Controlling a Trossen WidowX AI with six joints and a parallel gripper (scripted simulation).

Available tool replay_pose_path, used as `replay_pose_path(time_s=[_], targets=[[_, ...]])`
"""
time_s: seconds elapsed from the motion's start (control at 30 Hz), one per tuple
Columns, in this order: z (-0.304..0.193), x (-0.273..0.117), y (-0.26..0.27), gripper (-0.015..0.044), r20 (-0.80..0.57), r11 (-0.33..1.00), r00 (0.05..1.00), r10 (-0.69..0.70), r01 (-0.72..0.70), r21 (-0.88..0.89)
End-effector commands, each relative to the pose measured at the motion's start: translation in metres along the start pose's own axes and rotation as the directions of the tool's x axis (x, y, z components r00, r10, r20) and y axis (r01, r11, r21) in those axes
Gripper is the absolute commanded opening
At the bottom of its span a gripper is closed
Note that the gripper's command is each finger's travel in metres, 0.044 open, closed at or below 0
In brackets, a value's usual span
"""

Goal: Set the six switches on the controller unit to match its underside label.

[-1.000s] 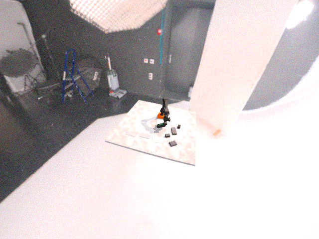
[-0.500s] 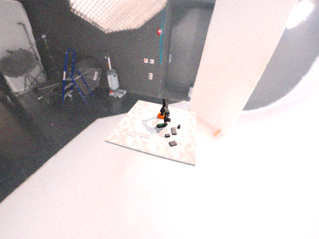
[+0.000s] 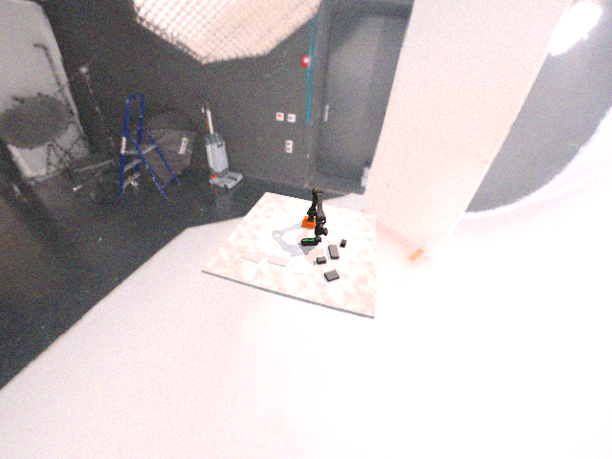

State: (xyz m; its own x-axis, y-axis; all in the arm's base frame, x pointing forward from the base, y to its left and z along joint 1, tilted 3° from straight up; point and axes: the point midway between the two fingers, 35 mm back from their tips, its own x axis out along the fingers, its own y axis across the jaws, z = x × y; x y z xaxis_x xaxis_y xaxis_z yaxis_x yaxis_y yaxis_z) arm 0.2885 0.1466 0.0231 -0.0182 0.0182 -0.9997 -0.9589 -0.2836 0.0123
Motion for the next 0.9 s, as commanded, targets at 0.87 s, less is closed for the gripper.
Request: replay_pose_path(time_s=[0.87], targets=[[0.003, 0.024, 0.005, 0.0338, -0.01, 1.0, 1.0, 0.015, -0.014, 0.011]])
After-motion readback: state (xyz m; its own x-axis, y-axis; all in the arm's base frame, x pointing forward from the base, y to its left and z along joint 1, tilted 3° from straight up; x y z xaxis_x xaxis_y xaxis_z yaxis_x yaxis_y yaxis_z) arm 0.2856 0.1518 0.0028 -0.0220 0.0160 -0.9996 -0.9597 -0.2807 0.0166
